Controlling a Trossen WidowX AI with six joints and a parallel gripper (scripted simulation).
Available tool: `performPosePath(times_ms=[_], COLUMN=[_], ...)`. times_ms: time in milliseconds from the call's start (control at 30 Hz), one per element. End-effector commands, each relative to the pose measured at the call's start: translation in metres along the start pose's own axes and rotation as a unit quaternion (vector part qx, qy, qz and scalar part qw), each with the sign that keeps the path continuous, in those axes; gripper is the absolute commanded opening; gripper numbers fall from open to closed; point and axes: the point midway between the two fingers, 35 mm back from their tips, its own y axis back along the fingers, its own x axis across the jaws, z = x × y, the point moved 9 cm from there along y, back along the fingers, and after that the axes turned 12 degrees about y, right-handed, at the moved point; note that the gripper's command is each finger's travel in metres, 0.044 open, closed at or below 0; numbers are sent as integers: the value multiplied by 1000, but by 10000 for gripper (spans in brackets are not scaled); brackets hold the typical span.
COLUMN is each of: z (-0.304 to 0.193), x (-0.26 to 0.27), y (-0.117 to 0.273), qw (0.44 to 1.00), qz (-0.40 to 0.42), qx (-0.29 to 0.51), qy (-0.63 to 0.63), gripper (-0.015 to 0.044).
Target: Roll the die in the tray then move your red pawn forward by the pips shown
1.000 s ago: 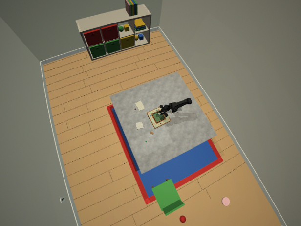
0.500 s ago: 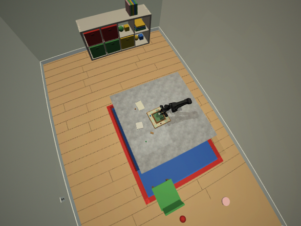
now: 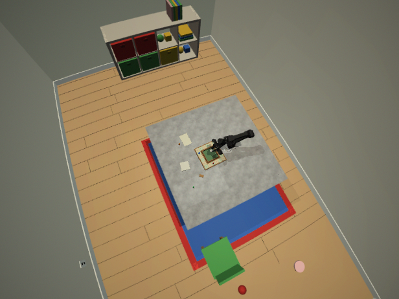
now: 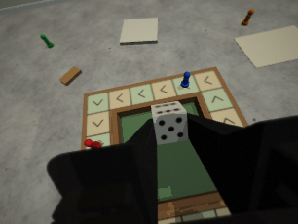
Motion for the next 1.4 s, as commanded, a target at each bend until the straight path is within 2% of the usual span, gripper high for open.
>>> performPosePath(times_ms=[0,533,833,1000,1100,1233,1367], z=[2,0,1,28,29,31,45], x=[0,0,0,-6,-6,-7,-10], y=[1,0,1,25,26,24,9], qw=[1000,1000,1000,1000,1000,1000,993], qz=[1,0,0,1,1,4,26], qx=[-4,0,0,-3,-4,13,111], qy=[1,0,0,1,1,0,-5], gripper=[0,0,236,368,440,440,440])
